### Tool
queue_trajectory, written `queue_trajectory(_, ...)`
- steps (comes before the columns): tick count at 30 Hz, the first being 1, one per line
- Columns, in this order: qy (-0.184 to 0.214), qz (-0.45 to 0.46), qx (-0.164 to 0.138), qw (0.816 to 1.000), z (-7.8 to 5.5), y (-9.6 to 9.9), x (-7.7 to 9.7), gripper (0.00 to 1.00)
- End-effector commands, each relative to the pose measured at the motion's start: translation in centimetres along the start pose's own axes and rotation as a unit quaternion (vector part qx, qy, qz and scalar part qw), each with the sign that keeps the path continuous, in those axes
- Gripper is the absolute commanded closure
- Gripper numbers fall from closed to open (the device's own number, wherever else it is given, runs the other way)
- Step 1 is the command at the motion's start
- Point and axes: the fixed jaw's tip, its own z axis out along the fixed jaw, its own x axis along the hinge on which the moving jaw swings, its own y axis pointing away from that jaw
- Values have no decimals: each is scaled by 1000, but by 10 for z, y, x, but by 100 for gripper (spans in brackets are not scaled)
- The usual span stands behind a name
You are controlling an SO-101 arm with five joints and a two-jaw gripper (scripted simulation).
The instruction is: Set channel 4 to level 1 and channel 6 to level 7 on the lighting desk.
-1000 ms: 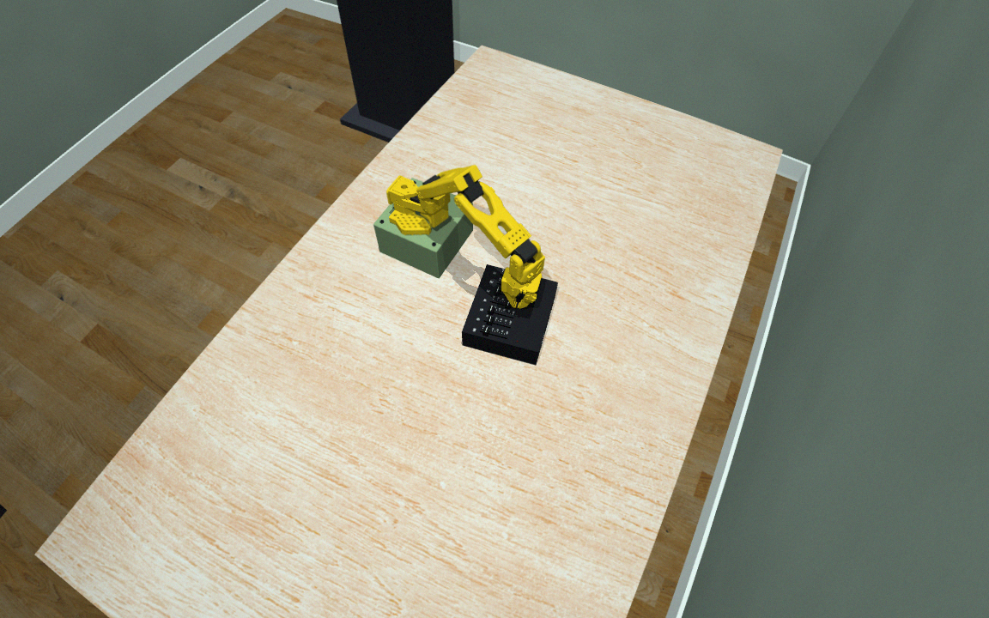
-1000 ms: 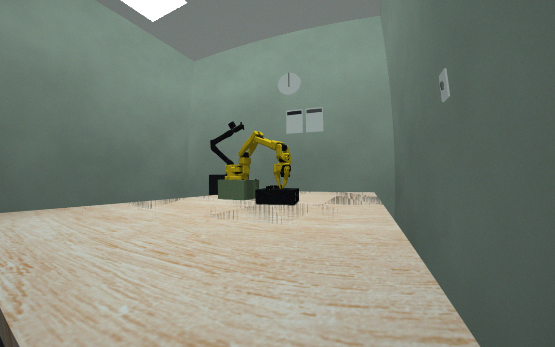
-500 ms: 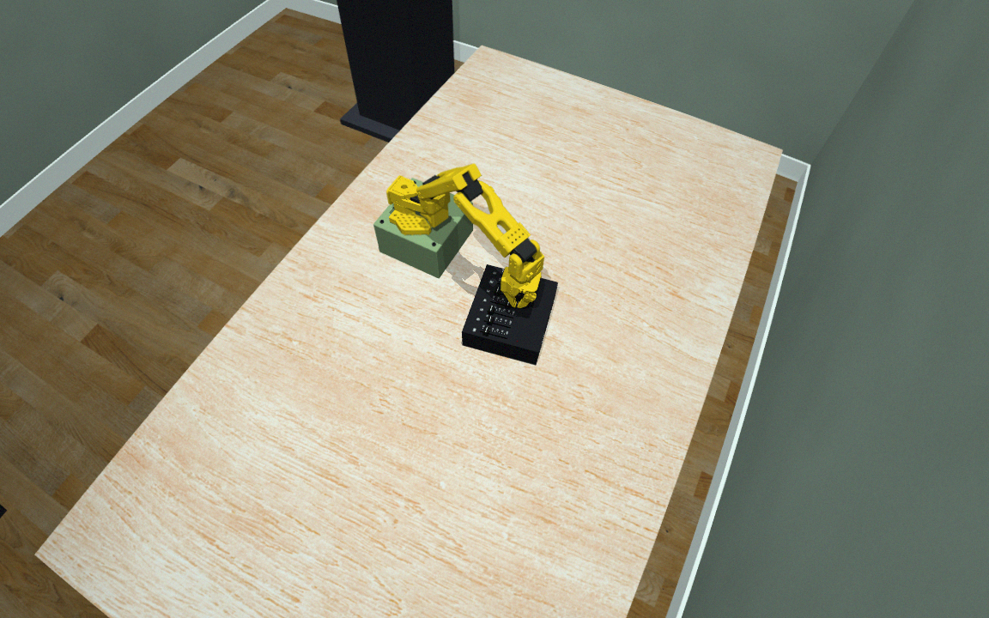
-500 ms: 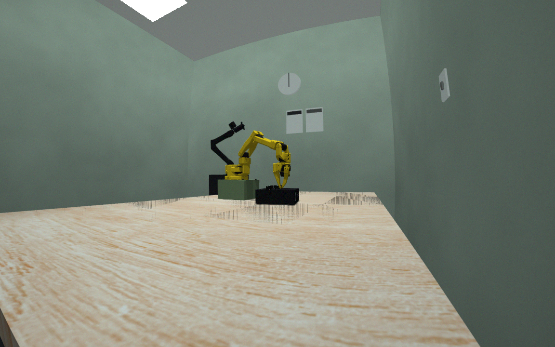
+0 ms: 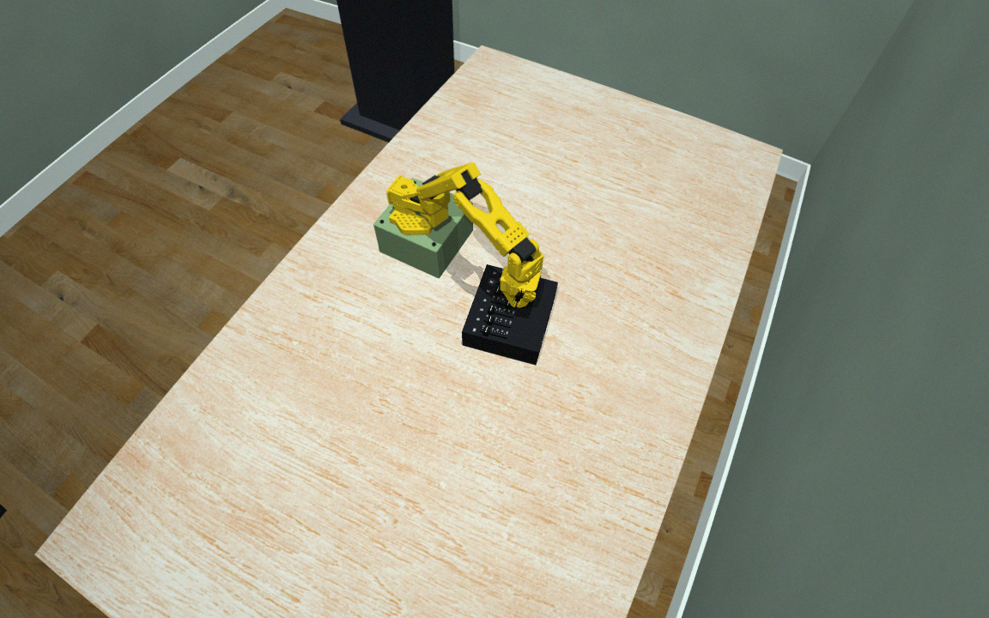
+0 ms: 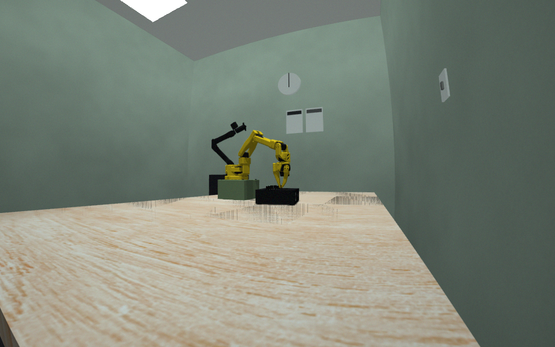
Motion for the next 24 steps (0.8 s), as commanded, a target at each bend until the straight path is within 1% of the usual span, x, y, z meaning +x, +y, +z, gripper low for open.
queue_trajectory(1, -5, 9, -12, 1000, 2, 10, 3, 100)
queue_trajectory(24, -5, 9, -12, 1000, 4, 13, 4, 100)
